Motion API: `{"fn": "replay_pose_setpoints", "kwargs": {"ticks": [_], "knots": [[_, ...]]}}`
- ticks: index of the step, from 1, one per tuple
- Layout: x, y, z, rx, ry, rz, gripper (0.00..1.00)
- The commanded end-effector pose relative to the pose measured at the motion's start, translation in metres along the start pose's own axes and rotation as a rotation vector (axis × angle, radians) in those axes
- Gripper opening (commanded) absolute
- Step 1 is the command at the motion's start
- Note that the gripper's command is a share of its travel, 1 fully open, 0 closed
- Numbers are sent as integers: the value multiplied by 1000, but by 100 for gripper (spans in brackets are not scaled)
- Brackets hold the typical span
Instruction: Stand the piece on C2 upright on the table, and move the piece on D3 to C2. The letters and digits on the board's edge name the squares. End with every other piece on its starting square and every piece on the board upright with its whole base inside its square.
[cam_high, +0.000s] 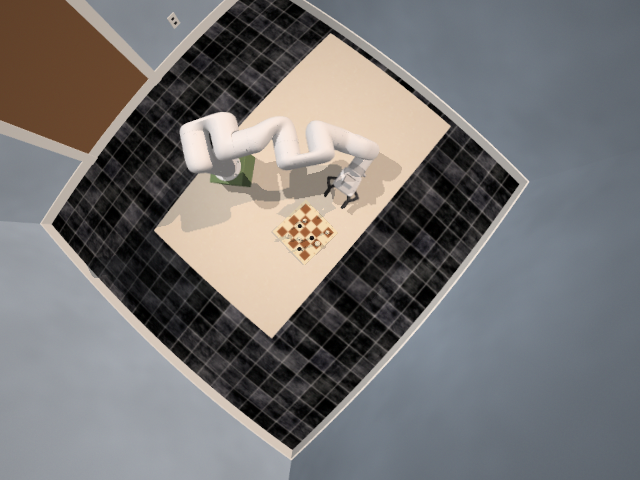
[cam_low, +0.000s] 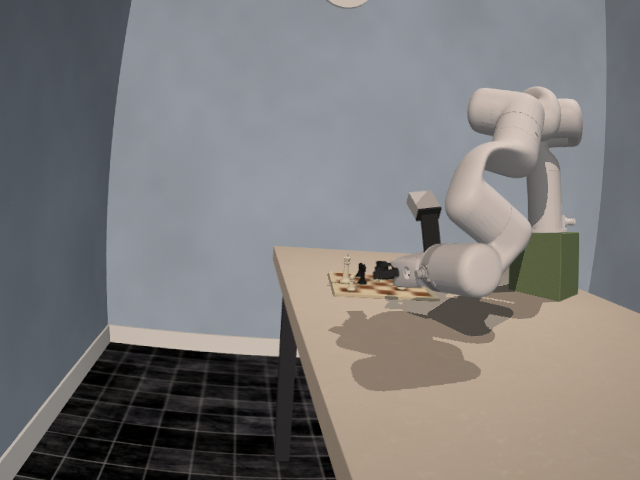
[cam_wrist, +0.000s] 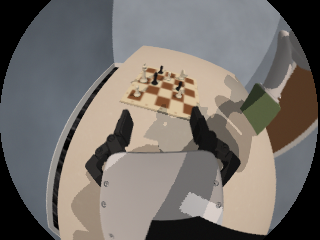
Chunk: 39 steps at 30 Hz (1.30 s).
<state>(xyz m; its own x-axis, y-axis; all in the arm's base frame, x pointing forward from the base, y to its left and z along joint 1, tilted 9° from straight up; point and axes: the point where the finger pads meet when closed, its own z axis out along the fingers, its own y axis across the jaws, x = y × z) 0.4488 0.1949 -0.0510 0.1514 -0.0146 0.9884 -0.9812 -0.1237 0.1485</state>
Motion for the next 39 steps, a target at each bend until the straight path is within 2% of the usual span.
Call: {"fn": "replay_pose_setpoints", "kwargs": {"ticks": [1, 11, 23, 29, 34, 37, 39], "knots": [[2, -1, -1, 1, -2, 4, 100], [9, 1, -3, 1, -2, 3, 100], [77, 15, -15, 1, -2, 3, 100], [87, 17, -17, 1, -2, 3, 100], [84, 16, -16, -1, -4, 4, 100], [84, 13, -9, -5, -36, 6, 100], [83, 9, 3, -14, -89, 13, 100]]}}
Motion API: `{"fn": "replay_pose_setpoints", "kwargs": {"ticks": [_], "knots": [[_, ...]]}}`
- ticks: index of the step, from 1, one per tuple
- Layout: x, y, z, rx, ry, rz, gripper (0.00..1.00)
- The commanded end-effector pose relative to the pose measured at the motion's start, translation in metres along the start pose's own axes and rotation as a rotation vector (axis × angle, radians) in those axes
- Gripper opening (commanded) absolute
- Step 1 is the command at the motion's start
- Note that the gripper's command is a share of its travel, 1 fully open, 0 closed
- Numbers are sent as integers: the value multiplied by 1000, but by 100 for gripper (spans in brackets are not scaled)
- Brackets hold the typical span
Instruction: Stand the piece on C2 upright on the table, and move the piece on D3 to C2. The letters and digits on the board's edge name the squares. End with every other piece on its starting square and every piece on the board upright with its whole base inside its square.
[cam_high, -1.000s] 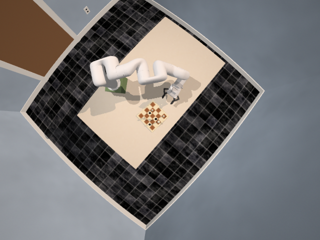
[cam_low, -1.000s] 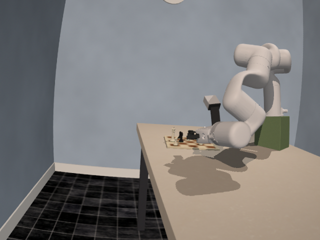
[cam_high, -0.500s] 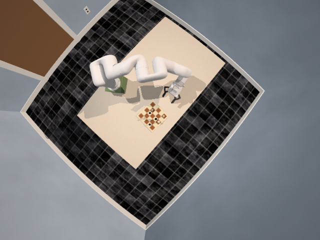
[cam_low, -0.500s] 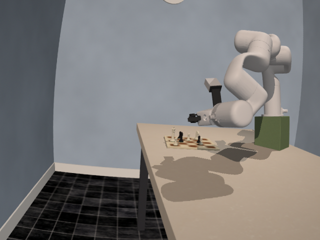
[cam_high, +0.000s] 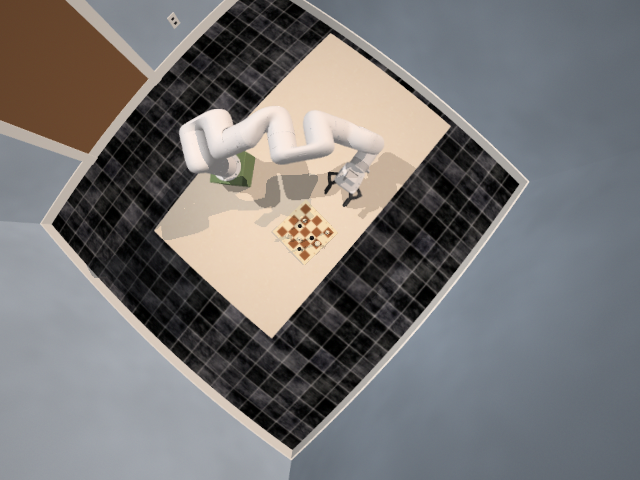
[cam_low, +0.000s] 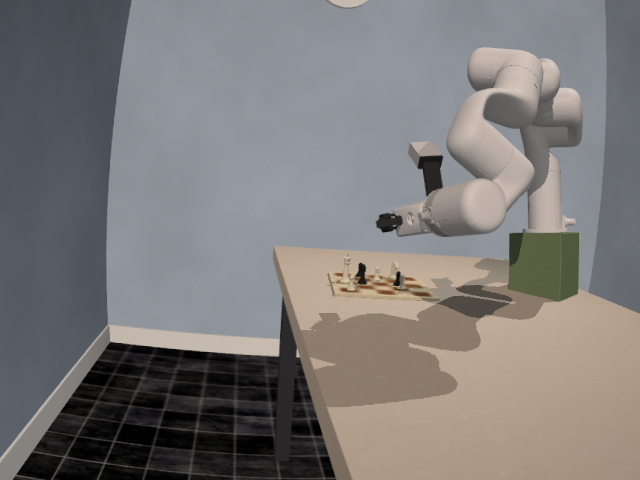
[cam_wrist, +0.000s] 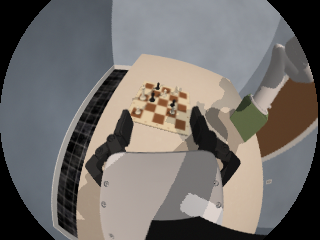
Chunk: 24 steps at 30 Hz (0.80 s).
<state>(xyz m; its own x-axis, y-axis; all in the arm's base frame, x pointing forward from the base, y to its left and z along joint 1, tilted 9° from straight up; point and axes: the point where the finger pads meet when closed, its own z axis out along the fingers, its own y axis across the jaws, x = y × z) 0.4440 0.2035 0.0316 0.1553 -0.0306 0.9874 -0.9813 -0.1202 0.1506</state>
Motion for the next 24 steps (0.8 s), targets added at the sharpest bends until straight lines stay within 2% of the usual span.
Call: {"fn": "replay_pose_setpoints", "kwargs": {"ticks": [1, 3, 6, 8, 9, 11, 12, 14, 15, 17, 18, 21, 22, 24], "knots": [[2, -10, 23, -16, -109, 21, 100], [2, -10, 23, -16, -109, 21, 100], [-1, -14, 55, -48, -265, 57, 100], [-1, -14, 55, -48, -265, 57, 100], [-3, -14, 67, -64, -330, 78, 100], [-3, -14, 67, -64, -330, 78, 100], [-4, -13, 80, -83, -402, 104, 100], [-4, -13, 80, -83, -402, 104, 100], [-6, -10, 92, -105, -477, 136, 100], [-6, -10, 92, -105, -477, 136, 100], [-7, -6, 103, -130, -556, 174, 100], [-7, -6, 103, -130, -556, 174, 100], [-8, -1, 114, -157, -637, 219, 100], [-8, -1, 114, -157, -637, 219, 100]]}}
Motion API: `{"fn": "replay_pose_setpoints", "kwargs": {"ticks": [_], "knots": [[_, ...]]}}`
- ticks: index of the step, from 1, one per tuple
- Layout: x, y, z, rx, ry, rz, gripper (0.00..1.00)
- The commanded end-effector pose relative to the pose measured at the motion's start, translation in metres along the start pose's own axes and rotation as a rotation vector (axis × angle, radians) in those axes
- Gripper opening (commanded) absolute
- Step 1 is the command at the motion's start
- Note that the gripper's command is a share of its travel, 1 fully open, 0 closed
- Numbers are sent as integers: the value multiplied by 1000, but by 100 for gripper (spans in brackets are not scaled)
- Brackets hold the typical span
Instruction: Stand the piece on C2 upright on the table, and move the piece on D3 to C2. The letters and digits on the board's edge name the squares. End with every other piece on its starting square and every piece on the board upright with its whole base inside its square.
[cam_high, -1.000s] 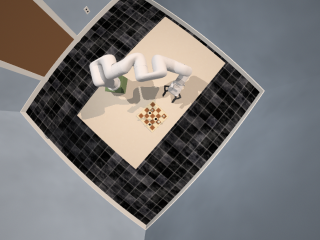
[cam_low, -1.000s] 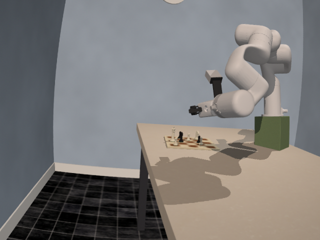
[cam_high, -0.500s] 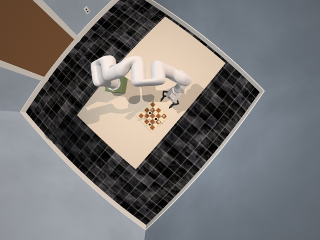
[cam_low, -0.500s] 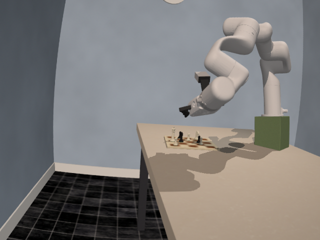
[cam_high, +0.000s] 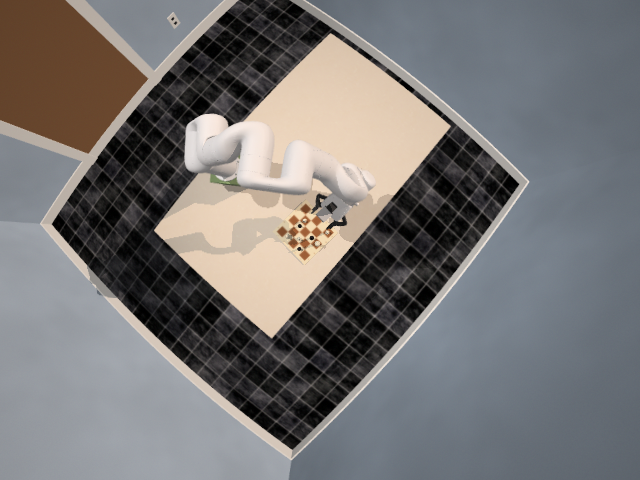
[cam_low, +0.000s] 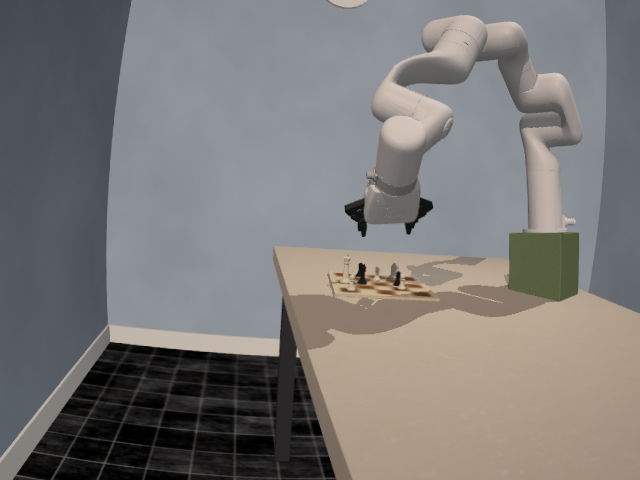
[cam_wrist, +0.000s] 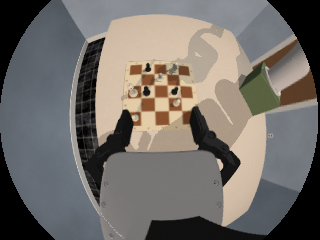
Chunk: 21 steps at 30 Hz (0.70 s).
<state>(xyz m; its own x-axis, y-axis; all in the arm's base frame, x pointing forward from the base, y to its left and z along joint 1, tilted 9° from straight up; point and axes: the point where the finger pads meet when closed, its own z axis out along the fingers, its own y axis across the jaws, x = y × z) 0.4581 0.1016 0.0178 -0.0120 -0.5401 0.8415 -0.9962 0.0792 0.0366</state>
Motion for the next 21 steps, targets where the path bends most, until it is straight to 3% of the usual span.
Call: {"fn": "replay_pose_setpoints", "kwargs": {"ticks": [1, 4, 5, 7, 8, 13, 15, 18, 19, 21], "knots": [[11, 4, 19, -20, -187, 89, 100], [11, 4, 19, -20, -187, 89, 100], [16, 9, 27, -43, -269, 145, 100], [16, 9, 27, -43, -269, 145, 100], [22, 14, 34, -65, -350, 204, 100], [22, 14, 34, -65, -350, 204, 100], [32, 24, 44, -106, -500, 331, 100], [32, 24, 44, -106, -500, 331, 100], [37, 30, 48, -124, -567, 394, 100], [37, 30, 48, -124, -567, 394, 100]]}}
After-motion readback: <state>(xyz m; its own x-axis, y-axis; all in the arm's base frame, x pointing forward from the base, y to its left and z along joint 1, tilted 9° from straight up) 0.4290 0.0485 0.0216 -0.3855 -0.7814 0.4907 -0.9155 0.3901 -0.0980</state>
